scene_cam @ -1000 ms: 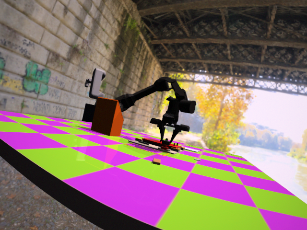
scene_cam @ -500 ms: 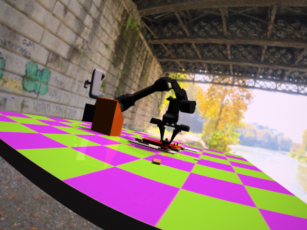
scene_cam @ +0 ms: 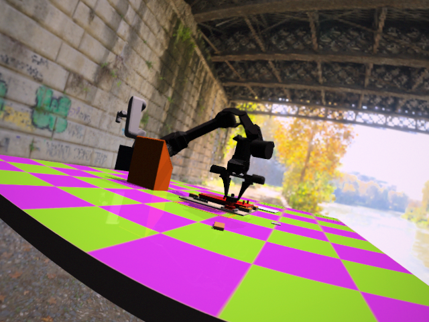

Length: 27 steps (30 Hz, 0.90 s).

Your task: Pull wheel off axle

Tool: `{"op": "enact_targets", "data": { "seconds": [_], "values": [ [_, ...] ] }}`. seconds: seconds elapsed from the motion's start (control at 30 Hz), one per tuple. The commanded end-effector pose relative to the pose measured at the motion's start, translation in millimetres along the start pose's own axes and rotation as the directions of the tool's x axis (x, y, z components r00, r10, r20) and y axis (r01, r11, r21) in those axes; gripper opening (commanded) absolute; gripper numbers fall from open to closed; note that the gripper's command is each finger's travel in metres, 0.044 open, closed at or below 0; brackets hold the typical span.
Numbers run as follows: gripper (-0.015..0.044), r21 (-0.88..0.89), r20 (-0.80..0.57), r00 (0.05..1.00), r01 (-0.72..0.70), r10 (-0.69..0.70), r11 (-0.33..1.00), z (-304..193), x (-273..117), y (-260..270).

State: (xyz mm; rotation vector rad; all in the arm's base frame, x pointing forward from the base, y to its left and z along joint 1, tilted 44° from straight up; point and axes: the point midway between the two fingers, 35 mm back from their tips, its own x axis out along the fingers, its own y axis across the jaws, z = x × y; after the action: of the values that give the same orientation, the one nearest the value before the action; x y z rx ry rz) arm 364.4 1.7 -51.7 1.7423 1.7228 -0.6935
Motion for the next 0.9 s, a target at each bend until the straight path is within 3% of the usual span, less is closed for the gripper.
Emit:
{"op": "enact_targets", "data": {
  "seconds": [0.0, 0.87],
  "values": [
    [0.0000, 0.012, 0.004, 1.000, -0.013, 0.013, 1.000, 2.4, -11.8, 0.4],
    [0.0000, 0.014, 0.004, 1.000, -0.015, 0.015, 1.000, 2.5, -20.5, 0.2]
  ]
}}
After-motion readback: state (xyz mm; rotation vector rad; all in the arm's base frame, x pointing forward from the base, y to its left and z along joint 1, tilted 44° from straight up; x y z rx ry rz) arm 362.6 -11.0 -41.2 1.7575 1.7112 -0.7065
